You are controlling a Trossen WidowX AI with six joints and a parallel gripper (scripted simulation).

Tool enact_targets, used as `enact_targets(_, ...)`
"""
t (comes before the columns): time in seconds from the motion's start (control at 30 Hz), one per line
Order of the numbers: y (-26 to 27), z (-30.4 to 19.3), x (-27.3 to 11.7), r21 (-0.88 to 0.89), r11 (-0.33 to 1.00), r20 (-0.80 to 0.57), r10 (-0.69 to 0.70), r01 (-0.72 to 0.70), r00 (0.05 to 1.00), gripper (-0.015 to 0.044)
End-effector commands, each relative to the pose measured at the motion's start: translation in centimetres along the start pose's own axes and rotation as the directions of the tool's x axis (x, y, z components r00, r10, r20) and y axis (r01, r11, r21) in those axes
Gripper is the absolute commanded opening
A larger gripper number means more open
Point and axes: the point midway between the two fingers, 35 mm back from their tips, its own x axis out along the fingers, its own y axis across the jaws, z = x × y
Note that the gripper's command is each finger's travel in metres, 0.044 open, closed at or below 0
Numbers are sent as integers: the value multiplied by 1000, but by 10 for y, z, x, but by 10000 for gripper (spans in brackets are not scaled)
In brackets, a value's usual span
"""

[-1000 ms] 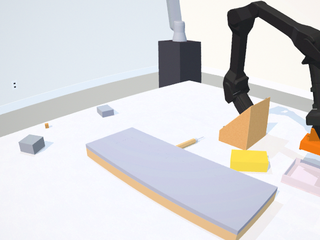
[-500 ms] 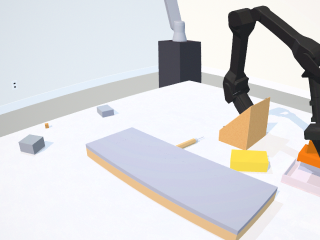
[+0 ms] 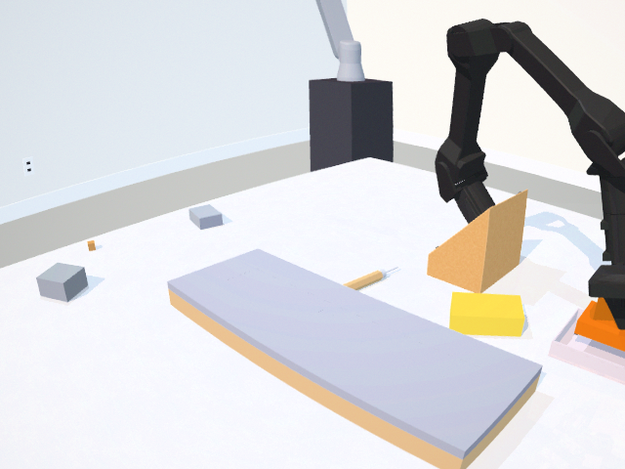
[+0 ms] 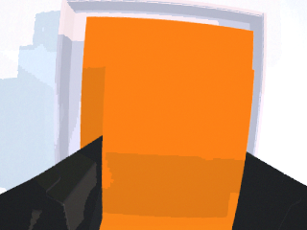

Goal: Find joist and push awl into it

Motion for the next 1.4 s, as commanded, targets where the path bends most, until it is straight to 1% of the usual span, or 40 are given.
enact_targets(0.0,1,-4,8,-4,1000,-3,-2,2,1000,0)
enact_targets(0.63,1,-10,28,-4,1000,-4,-3,3,1000,0)
enact_targets(1.03,1,-10,26,-1,1000,-4,0,0,1000,315)
enact_targets(1.1,0,-6,18,-1,1000,-4,1,-1,1000,368)
enact_targets(1.17,-1,0,2,-1,1000,-3,1,-1,1000,420)
enact_targets(1.2,-1,4,-9,-1,1000,-3,1,-1,1000,440)
enact_targets(1.3,1,15,-53,-2,1000,-2,3,-3,1000,440)
enact_targets(1.37,2,17,-66,-2,1000,-2,3,-3,1000,440)
